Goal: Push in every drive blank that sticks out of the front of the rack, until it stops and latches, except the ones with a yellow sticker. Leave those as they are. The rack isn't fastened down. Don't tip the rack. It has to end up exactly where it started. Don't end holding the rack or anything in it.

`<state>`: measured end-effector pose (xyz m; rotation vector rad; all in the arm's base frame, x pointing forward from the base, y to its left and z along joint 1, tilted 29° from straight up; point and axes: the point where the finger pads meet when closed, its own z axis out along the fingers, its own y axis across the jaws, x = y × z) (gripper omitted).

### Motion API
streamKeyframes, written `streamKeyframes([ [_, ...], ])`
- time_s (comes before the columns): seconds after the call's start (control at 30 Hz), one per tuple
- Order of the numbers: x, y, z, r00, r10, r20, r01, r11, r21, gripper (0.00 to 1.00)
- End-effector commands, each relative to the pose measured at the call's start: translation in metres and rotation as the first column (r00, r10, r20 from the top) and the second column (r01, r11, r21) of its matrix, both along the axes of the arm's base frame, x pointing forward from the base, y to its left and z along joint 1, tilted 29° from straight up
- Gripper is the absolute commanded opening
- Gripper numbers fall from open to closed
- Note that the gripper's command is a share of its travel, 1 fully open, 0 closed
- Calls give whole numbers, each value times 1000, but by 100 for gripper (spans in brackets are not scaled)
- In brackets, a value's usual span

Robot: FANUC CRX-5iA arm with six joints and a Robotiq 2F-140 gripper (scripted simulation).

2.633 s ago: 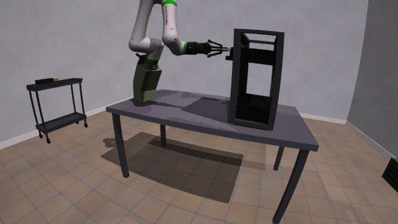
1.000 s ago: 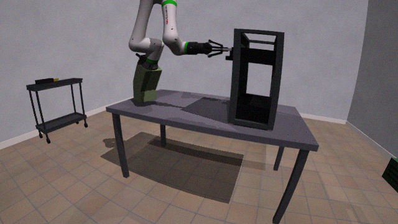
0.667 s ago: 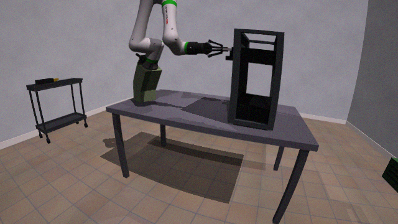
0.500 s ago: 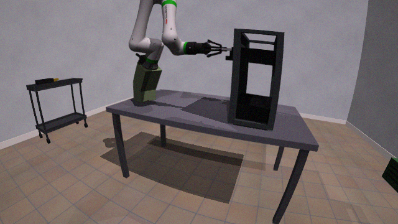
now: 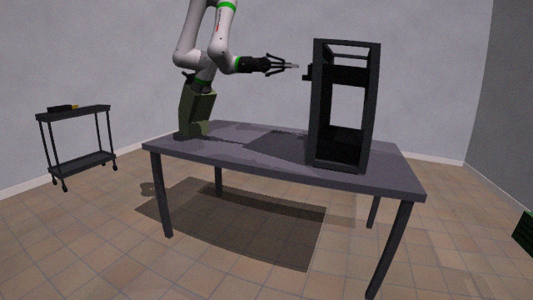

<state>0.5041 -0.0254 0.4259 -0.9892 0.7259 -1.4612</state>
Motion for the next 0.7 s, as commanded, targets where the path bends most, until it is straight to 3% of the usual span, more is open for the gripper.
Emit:
streamKeyframes([
  [0.0,-10,-2,-4,1000,0,0,0,1000,0,0],
  [0.67,-12,-2,-5,1000,0,0,0,1000,0,0],
])
